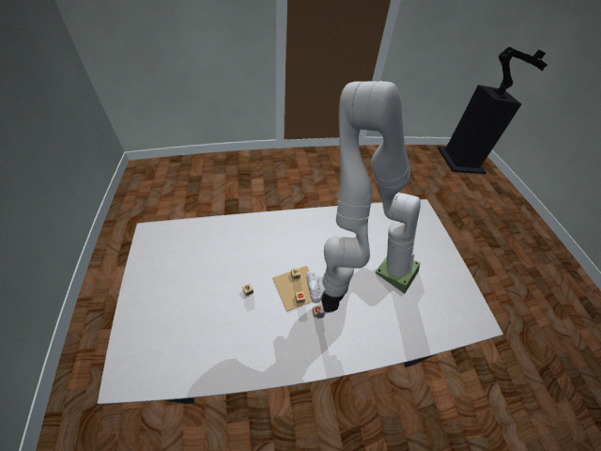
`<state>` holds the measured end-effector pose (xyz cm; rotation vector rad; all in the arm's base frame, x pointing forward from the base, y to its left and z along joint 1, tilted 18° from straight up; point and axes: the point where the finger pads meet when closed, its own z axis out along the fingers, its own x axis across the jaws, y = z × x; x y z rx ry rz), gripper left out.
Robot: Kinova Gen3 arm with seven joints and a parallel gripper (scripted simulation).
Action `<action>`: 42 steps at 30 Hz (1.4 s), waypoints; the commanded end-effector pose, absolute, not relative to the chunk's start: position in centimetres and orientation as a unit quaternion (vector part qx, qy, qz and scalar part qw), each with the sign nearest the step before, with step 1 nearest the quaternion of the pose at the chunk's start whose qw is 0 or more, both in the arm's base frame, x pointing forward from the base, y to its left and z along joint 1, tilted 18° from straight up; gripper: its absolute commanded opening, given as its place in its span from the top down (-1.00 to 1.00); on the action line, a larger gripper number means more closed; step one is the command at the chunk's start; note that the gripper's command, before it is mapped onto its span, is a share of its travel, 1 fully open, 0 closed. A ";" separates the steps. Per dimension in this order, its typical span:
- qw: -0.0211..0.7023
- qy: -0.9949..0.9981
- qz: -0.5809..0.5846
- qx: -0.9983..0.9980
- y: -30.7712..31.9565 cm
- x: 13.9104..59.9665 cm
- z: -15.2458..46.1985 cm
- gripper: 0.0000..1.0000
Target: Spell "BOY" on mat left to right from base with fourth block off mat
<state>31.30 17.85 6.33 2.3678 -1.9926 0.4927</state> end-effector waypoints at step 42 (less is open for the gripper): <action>0.003 -0.636 0.157 0.756 17.1 32.2 2.9 -1.00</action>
